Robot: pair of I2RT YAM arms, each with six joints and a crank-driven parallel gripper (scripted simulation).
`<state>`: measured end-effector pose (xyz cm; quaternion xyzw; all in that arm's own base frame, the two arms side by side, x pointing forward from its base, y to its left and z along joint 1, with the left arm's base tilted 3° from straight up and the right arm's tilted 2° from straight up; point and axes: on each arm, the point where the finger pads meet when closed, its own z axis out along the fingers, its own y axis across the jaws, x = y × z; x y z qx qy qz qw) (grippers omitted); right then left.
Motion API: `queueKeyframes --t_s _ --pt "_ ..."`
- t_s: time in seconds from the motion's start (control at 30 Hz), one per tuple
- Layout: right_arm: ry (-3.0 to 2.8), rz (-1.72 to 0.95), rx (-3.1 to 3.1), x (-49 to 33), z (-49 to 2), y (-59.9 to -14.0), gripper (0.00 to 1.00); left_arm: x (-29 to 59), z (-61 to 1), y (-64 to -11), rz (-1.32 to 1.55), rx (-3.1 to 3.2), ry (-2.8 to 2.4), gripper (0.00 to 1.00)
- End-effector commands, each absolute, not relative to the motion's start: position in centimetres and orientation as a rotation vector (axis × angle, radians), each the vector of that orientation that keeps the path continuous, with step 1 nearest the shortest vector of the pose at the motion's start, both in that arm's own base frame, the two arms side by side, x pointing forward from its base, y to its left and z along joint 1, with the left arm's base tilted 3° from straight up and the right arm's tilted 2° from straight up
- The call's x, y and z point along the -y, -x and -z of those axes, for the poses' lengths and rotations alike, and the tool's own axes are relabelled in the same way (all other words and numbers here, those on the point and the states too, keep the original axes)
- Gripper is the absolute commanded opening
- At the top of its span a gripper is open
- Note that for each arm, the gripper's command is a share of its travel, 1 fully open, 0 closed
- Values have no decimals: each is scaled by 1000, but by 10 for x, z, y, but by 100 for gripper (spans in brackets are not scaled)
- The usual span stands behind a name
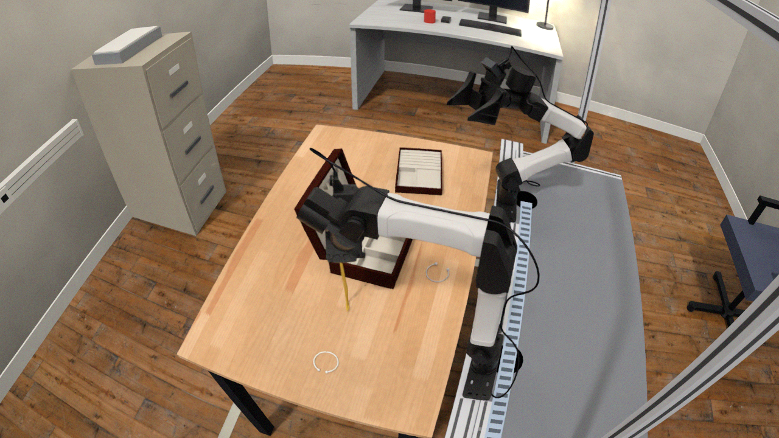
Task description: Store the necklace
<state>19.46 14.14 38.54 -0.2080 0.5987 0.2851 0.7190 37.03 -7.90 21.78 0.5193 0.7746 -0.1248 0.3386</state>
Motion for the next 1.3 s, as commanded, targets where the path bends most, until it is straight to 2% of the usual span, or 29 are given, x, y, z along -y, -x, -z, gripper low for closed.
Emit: queueKeyframes --t_s 0.0,0.87,1.27 --pt "405 -498 -1410 -127 -376 -197 100 110 -244 -384 336 -1720 -1411 0" --pt "407 -437 -1458 -122 -367 -195 100 257 -304 -394 488 -635 -1584 0" --pt "407 -437 -1458 -122 -367 -195 100 296 -315 -397 525 -367 -1583 0"
